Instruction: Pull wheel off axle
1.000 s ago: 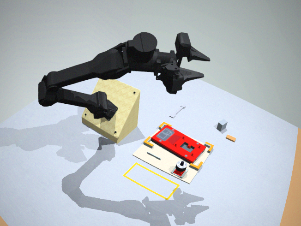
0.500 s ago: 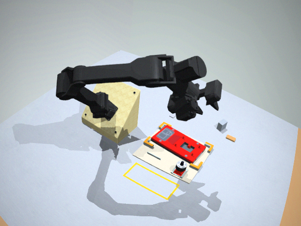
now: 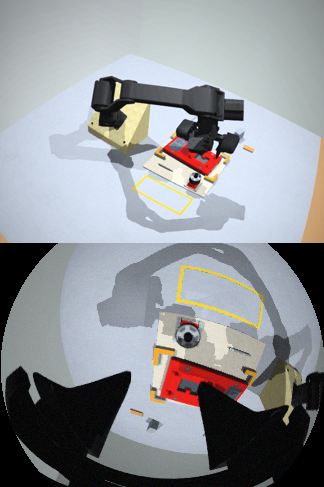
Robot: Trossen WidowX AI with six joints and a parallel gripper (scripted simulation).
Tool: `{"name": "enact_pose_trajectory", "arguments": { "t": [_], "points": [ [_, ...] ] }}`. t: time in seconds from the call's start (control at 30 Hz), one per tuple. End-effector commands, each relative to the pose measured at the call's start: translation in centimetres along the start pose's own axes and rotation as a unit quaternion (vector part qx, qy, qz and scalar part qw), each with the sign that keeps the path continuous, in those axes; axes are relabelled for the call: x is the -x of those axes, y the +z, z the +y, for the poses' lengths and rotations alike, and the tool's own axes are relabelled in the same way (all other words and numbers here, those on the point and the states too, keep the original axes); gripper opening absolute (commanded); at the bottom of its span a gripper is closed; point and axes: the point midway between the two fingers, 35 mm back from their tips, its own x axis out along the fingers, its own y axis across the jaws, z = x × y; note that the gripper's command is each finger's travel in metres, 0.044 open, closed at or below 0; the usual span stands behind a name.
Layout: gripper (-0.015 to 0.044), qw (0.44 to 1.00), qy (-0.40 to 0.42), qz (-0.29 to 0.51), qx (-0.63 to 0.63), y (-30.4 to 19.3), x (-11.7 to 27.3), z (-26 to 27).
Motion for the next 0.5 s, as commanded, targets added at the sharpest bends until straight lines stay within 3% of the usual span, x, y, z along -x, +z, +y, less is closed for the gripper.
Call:
{"name": "enact_pose_trajectory", "arguments": {
  "t": [0.0,0.47],
  "points": [
    [0.0300,0.997,-0.058,-0.057,-0.008,1.3,-2.3,-0.7],
    [0.0300,0.994,-0.078,-0.077,-0.008,2.0,-4.9,-1.3]
  ]
}}
